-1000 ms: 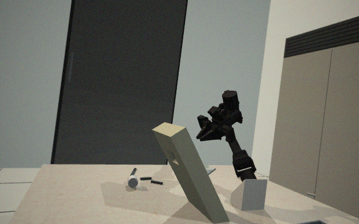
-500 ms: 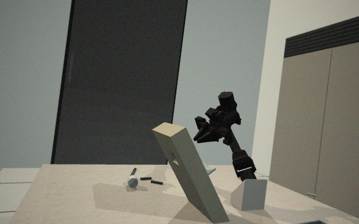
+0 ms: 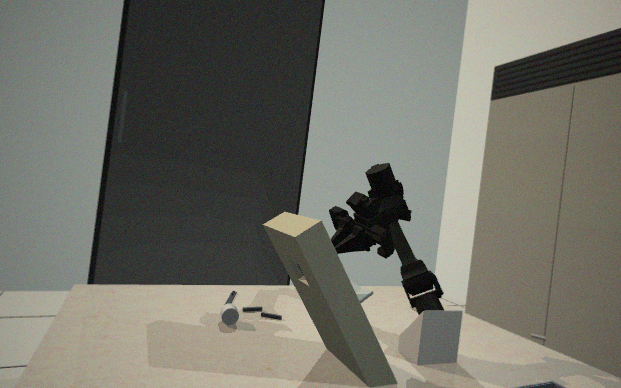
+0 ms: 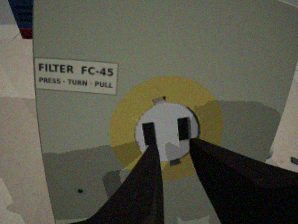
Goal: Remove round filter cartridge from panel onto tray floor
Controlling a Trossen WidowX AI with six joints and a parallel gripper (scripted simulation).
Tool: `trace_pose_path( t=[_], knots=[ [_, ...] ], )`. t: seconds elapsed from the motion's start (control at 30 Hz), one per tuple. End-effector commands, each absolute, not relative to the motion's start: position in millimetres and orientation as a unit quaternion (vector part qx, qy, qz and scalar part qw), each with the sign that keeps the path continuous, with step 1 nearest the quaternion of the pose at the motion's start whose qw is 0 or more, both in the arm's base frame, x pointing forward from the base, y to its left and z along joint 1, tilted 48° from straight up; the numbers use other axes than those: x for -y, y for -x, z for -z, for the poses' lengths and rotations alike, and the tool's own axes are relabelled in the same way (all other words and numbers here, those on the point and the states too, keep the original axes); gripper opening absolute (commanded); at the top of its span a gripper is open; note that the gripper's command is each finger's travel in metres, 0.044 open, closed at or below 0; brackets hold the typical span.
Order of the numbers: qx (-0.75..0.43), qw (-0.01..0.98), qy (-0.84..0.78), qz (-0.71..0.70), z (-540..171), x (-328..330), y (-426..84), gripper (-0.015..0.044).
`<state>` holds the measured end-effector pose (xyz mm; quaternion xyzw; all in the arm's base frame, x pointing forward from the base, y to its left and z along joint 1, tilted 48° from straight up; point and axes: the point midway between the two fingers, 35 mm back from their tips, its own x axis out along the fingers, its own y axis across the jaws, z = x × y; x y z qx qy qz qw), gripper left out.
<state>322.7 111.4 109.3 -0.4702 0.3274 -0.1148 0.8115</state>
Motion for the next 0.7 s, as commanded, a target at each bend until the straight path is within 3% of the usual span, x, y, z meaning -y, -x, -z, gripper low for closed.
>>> trace_pose_path(
  t=[0.0, 0.67],
  knots=[
    [-0.329, 0.81, 0.472, 0.112, -105.5, -108.4, -326.4, 0.0091],
    [-0.326, 0.81, 0.474, 0.113, -101.2, -101.9, -335.3, 0.0091]
  ],
)
